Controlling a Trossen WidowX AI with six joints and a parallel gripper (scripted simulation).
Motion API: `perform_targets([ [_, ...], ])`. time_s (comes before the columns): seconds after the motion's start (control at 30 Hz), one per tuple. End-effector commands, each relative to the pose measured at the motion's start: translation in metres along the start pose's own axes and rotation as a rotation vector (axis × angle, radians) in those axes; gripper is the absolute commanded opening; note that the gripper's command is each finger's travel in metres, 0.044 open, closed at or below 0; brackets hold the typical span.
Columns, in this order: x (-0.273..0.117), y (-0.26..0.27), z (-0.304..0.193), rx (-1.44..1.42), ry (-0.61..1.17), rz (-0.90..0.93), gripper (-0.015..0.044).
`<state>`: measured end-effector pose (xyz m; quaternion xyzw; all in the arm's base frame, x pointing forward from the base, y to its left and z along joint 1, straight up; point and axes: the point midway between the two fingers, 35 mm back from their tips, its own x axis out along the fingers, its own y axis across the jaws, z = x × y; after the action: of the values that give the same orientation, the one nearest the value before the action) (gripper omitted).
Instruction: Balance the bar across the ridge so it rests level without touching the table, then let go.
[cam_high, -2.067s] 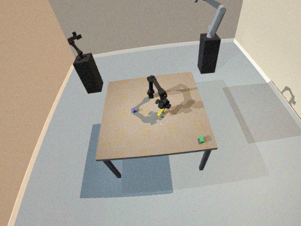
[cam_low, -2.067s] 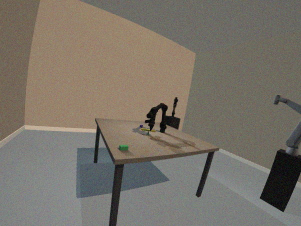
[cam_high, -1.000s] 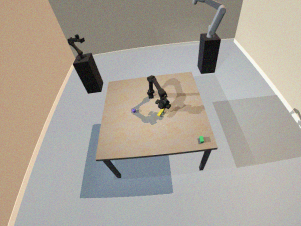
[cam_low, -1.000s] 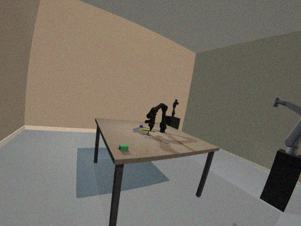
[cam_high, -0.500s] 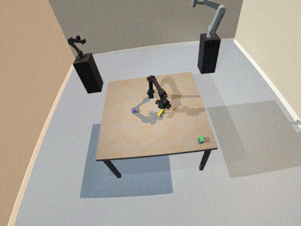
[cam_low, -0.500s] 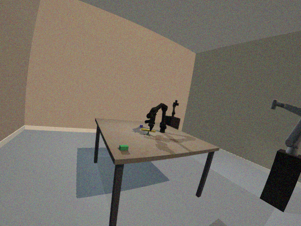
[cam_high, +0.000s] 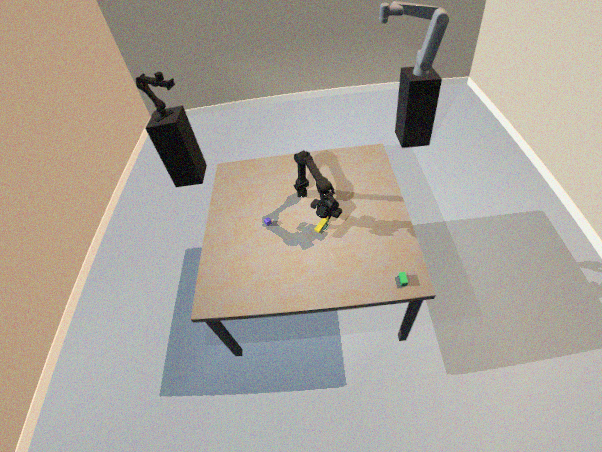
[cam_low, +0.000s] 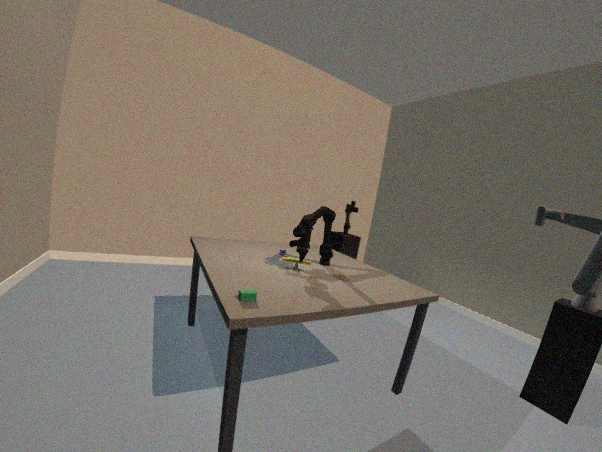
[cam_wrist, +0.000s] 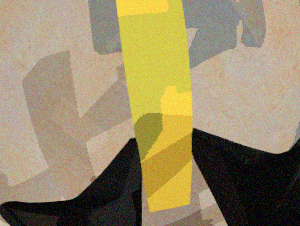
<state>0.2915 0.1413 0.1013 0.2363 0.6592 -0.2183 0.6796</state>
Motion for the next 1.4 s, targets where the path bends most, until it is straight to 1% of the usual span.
perform_targets([
  [0.0, 0.0030, -0.0012, -0.0010, 0.004, 0.005, -0.004, 0.0000],
  [1.37, 0.0020, -0.0015, -0.0016, 0.004, 0.005, -0.004, 0.0000],
])
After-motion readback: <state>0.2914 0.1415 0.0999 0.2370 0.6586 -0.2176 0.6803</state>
